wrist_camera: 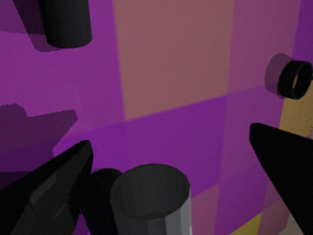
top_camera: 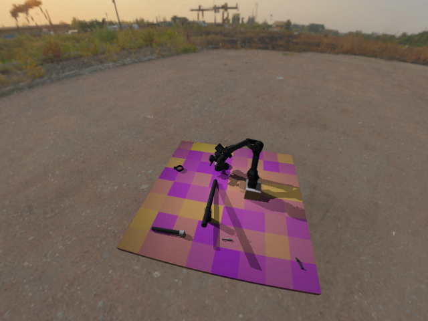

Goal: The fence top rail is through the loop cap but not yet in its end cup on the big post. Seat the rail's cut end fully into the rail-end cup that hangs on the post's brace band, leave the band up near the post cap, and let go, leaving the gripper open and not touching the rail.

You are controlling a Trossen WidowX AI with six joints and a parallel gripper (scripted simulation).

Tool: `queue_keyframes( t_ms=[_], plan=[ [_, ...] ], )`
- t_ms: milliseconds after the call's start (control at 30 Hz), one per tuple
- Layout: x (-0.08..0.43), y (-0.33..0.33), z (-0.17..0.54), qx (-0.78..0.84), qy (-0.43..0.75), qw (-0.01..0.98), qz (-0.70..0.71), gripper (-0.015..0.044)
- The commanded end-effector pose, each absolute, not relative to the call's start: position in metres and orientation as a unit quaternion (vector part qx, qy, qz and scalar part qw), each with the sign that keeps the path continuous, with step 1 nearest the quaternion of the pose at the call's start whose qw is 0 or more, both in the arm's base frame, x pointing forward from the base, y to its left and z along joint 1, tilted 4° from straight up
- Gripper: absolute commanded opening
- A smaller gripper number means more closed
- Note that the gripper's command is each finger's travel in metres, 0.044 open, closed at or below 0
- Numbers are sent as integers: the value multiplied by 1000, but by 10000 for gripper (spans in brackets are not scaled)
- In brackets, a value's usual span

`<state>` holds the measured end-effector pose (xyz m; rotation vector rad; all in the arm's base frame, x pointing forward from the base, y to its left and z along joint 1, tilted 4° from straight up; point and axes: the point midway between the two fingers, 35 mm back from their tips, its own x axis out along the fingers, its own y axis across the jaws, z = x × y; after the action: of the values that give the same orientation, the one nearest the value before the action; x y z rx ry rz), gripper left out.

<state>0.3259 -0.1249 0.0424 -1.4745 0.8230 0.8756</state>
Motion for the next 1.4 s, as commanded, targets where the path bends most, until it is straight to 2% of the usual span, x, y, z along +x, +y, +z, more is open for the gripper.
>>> queue_keyframes(
  t_ms=[0,200,267,500,733,1133,1367],
  plan=[
    [324,-111,57,-632,352,582,371,440],
    [326,-112,54,-629,352,585,372,440],
    [327,-104,60,-598,371,615,355,440],
    [327,-60,90,-413,457,750,243,440],
    [317,-19,120,-205,504,832,113,440],
    [303,11,143,-24,512,859,1,440],
    [303,12,144,-21,512,859,0,440]
  ],
)
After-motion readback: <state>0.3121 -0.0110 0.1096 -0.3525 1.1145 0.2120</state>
